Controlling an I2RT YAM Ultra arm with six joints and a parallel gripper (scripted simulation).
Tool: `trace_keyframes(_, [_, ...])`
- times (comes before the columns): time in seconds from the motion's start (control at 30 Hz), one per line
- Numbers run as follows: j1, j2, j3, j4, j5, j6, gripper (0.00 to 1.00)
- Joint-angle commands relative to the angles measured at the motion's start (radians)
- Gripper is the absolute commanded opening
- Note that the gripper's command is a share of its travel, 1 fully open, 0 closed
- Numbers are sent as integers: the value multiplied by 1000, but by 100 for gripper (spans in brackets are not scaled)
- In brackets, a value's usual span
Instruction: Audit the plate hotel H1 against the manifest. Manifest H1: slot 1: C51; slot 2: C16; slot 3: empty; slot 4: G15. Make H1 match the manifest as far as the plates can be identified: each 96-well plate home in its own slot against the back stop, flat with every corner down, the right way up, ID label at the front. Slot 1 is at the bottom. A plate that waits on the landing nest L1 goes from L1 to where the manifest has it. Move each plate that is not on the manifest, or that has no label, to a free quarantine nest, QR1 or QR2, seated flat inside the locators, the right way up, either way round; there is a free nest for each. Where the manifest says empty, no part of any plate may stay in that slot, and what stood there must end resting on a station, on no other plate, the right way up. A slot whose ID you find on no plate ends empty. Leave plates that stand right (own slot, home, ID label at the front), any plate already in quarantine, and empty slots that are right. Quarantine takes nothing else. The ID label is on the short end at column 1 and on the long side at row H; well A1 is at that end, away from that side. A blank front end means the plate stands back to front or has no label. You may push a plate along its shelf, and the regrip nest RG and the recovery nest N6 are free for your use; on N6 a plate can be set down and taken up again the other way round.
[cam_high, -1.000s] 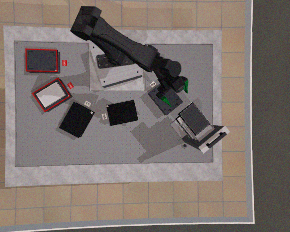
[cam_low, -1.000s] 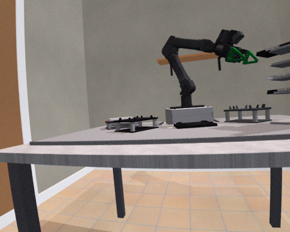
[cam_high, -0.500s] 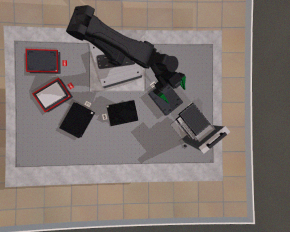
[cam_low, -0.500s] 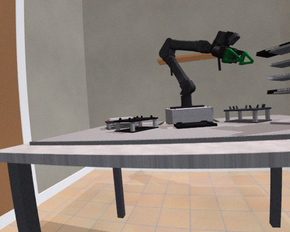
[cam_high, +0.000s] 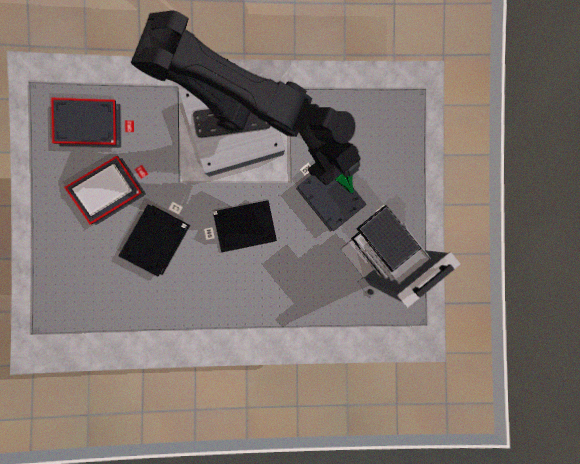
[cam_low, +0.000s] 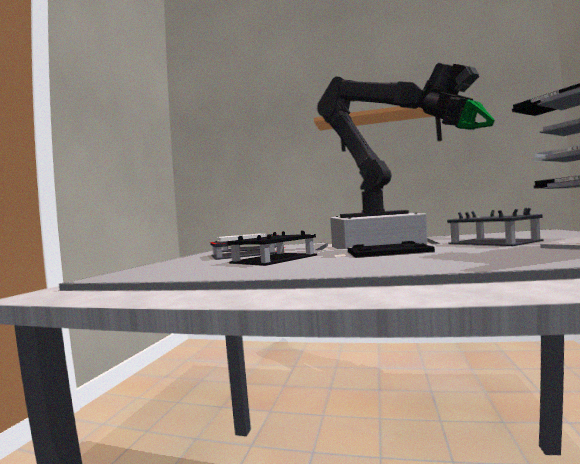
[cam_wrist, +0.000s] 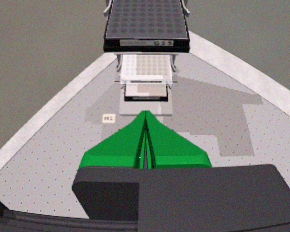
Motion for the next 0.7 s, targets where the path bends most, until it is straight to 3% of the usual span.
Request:
trace_keyframes(0.0, [1, -9, 6, 8, 5, 2, 0])
trace_keyframes(0.67, [-10, 10, 15, 20, -4, -4, 0])
